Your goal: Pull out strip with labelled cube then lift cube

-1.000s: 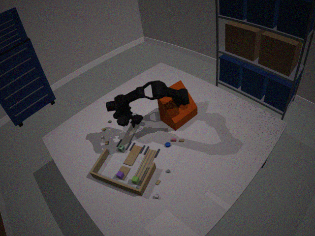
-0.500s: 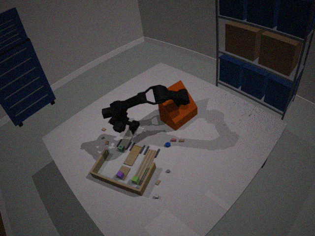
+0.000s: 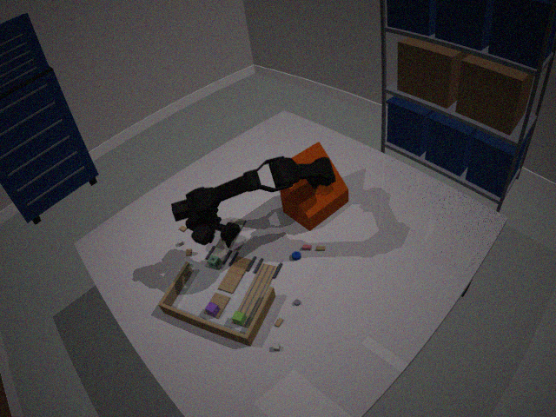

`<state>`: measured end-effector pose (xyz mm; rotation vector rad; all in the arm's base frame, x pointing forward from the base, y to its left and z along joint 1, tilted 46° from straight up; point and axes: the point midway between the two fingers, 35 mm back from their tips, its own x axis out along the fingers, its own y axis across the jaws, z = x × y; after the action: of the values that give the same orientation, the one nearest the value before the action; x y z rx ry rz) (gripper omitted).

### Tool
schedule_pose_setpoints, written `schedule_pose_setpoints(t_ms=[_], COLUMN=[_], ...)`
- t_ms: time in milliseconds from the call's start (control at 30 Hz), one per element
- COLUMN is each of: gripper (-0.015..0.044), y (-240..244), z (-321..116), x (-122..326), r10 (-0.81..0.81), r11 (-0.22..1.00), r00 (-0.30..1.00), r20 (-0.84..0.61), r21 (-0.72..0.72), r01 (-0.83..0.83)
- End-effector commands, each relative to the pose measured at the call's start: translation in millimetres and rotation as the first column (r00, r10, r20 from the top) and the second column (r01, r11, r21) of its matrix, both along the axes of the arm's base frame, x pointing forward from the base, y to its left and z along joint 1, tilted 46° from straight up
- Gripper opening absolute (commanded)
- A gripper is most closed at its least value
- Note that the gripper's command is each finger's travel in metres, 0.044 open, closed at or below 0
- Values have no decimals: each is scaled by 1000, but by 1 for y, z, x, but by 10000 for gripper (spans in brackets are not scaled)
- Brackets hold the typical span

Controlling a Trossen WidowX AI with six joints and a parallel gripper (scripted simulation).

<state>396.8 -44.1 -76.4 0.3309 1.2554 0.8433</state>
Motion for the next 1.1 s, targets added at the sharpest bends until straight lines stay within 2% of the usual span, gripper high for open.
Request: schedule_pose_setpoints(t_ms=[0,400,633,1067], gripper=[440,440,256,250], y=[3,10,16,31], z=[8,27,21,6], x=[13,47,48,50], r10=[-5,-5,-5,-5], r11=[1000,1000,1000,1000], r00=[1000,1000,1000,1000], r20=[-1,0,0,0], r21=[3,4,3,4], r01=[5,5,5,5])
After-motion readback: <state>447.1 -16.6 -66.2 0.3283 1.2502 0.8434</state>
